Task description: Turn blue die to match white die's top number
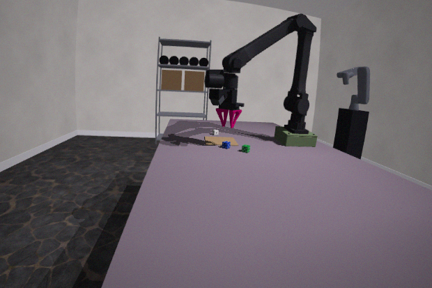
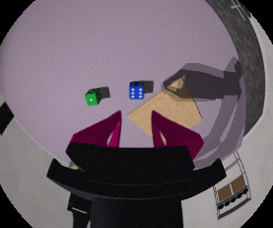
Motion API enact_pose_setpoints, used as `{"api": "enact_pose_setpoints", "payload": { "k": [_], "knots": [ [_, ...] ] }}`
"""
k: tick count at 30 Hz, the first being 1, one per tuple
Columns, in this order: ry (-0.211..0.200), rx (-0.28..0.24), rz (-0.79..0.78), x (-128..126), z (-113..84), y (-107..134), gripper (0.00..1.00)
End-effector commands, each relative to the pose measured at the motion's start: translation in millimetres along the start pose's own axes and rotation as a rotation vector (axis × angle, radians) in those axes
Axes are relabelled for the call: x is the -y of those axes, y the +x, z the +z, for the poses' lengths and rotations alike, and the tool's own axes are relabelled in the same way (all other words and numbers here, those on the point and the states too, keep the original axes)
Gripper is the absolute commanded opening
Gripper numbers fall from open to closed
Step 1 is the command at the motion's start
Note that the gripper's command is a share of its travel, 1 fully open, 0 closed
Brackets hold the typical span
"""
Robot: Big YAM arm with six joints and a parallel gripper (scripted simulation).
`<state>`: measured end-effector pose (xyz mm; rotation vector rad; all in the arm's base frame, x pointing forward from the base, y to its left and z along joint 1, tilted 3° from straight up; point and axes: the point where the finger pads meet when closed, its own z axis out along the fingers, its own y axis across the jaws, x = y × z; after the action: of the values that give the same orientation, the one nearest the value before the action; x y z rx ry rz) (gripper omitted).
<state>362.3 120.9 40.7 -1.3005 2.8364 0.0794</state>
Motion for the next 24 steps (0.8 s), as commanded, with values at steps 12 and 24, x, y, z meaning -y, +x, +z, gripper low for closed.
{"api": "enact_pose_setpoints", "payload": {
  "k": [12, 24],
  "knots": [
    [0.015, 0.031, -0.028, 0, -1.7, -12, 0.39],
    [0.007, 0.019, -0.024, -1, 15.6, -9, 0.39]
  ]
}}
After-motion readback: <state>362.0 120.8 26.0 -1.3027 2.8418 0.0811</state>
